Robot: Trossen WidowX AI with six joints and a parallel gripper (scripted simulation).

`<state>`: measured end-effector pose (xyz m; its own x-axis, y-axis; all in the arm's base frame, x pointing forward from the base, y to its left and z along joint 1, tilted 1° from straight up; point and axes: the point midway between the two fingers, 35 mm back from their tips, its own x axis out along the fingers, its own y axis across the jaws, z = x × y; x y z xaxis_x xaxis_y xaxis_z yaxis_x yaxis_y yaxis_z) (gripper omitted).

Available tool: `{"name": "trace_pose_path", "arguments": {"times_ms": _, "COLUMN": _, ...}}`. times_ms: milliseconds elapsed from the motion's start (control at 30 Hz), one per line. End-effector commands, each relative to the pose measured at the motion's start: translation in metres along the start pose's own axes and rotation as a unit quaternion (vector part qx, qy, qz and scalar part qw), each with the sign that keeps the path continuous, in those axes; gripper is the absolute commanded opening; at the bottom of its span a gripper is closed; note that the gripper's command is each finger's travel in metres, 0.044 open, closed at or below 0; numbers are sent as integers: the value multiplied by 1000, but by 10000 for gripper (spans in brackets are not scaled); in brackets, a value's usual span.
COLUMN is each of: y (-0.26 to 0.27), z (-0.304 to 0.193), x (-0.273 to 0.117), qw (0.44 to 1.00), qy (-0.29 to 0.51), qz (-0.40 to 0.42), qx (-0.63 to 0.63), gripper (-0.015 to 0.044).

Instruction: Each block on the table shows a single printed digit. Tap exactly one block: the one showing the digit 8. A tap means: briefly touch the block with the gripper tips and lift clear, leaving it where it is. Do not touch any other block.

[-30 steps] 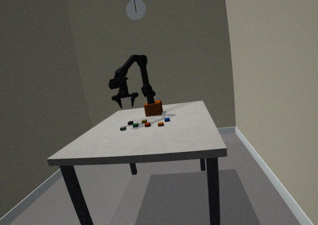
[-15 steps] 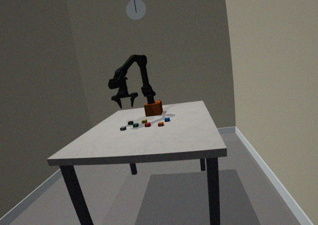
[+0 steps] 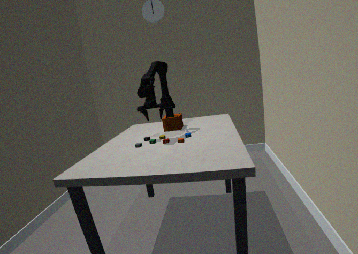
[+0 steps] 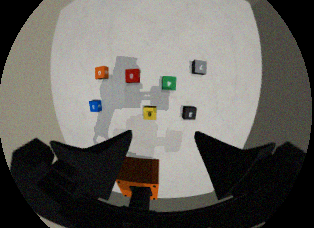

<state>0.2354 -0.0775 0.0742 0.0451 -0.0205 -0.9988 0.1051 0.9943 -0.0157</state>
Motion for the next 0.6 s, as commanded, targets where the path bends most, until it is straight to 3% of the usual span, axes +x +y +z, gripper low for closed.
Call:
{"name": "trace_pose_path", "arguments": {"times_ms": 0, "y": 37, "z": -10, "x": 1, "qw": 1000, "qy": 4, "qz": 1, "qx": 3, "gripper": 400}}
{"name": "trace_pose_path", "arguments": {"times_ms": 567, "y": 39, "z": -11, "x": 2, "qw": 1000, "qy": 4, "qz": 1, "qx": 3, "gripper": 400}}
